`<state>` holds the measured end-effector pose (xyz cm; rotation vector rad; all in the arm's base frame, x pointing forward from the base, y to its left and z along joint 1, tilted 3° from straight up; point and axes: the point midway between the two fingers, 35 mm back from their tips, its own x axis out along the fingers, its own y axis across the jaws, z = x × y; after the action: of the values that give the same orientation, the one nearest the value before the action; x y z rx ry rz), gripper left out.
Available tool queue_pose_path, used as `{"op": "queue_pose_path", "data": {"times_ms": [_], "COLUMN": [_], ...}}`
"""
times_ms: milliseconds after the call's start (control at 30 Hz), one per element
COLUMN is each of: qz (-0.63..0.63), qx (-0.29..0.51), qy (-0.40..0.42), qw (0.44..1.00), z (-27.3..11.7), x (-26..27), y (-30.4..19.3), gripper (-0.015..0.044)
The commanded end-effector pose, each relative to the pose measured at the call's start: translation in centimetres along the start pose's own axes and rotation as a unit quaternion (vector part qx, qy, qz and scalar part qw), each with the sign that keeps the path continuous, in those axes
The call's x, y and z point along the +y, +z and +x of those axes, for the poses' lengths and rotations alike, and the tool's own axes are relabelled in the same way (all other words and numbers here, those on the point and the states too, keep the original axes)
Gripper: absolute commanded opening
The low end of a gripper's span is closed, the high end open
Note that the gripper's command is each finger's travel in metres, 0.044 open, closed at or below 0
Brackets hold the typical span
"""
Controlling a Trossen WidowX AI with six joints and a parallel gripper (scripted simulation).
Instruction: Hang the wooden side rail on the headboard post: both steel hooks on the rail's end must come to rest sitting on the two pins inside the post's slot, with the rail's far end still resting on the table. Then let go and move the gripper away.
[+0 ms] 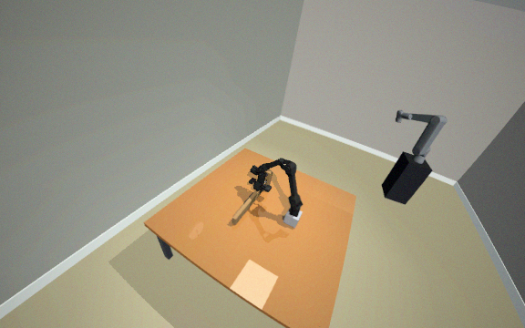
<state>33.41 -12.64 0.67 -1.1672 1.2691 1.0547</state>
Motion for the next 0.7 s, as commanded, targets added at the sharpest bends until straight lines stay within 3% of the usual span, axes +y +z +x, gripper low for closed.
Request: {"op": "queue_pose_path", "data": {"times_ms": [0, 667], "qz": [0.001, 0.001], "qx": [0.002, 0.002], "qy": [-0.002, -0.002], "qw": [1.000, 1.000], "z": [0.01, -0.17], "x": [-0.02, 0.04], "y": [-0.17, -0.40], "gripper": [0.0000, 0.0000]}}
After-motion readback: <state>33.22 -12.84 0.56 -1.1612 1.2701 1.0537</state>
